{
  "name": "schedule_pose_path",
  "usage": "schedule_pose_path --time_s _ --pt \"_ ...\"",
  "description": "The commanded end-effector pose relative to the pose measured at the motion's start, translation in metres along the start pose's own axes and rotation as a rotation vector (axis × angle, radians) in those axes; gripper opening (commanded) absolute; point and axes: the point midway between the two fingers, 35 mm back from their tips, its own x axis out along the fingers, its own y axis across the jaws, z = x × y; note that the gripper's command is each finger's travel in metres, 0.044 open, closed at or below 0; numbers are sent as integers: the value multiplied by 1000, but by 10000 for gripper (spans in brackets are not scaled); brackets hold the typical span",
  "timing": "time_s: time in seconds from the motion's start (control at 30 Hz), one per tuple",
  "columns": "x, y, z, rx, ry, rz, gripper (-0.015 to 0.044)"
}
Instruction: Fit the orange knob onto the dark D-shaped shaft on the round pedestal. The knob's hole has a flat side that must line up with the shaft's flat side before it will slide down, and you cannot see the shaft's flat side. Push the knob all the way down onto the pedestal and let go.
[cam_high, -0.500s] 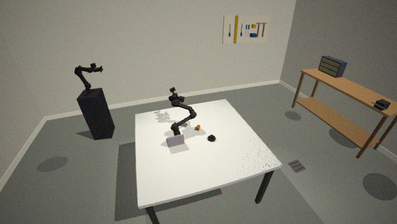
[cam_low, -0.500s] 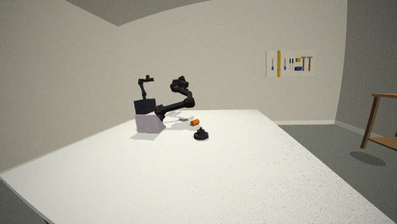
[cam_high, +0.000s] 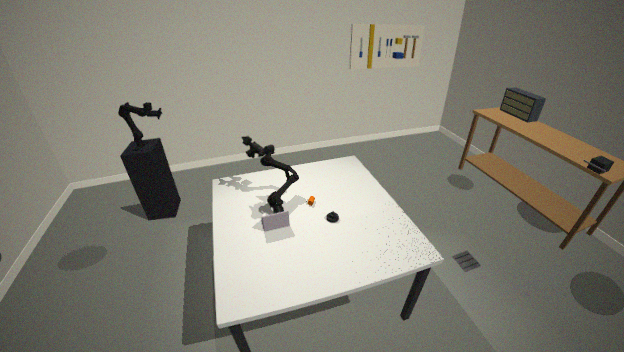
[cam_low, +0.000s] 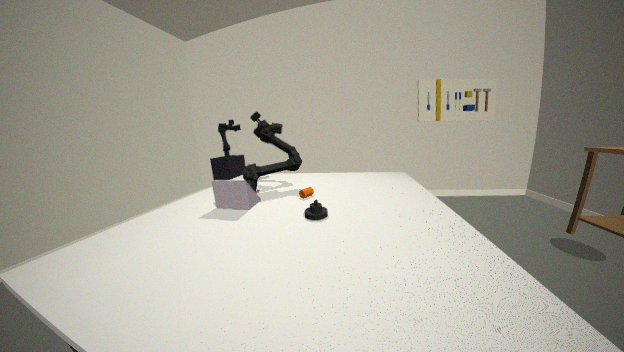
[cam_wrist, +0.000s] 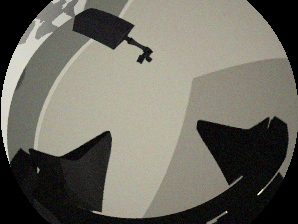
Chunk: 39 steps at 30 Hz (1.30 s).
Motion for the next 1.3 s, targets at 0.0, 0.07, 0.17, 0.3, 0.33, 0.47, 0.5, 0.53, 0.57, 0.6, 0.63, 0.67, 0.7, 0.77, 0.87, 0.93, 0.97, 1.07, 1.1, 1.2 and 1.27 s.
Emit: schedule_pose_path --time_s 0.0,0.07,0.17,0.3,0.33,0.47,0.5,0.53,0.57,0.6,0.63,0.67,0.7,0.77,0.87,0.93,0.97,1.07,1.1,1.2,1.27 --pt "-5 -75 18 -48 -50 -294 440" --pt "-20 -120 25 -60 -69 -475 440" --pt "-55 -180 27 -68 -69 -741 440" --pt "-124 -244 15 -60 -24 -1101 440" --pt "-144 -255 11 -56 -6 -1190 440" --pt "-230 -285 -14 -32 90 -1536 440" --pt "-252 -288 -21 -28 118 -1618 440" --pt "-275 -289 -28 -24 149 -1700 440" --pt "-297 -288 -35 -19 183 -1780 440" --pt "-319 -286 -42 -15 219 -1859 440" --pt "-341 -282 -49 -10 257 -1938 440" --pt "-362 -276 -56 -5 298 -2015 440" --pt "-383 -268 -63 -1 341 -2091 440" --pt "-423 -248 -76 7 436 -2240 440" --pt "-478 -208 -92 15 597 -2455 440" --pt "-509 -174 -100 16 719 -2592 440" --pt "-523 -156 -103 15 784 -2658 440" --pt "-557 -96 -106 1 998 -2846 440" --pt "-566 -74 -106 -9 1076 -2905 440" --pt "-584 -7 -99 -37 1360 -3047 440" --pt "-588 37 -90 -62 1575 -3115 440"
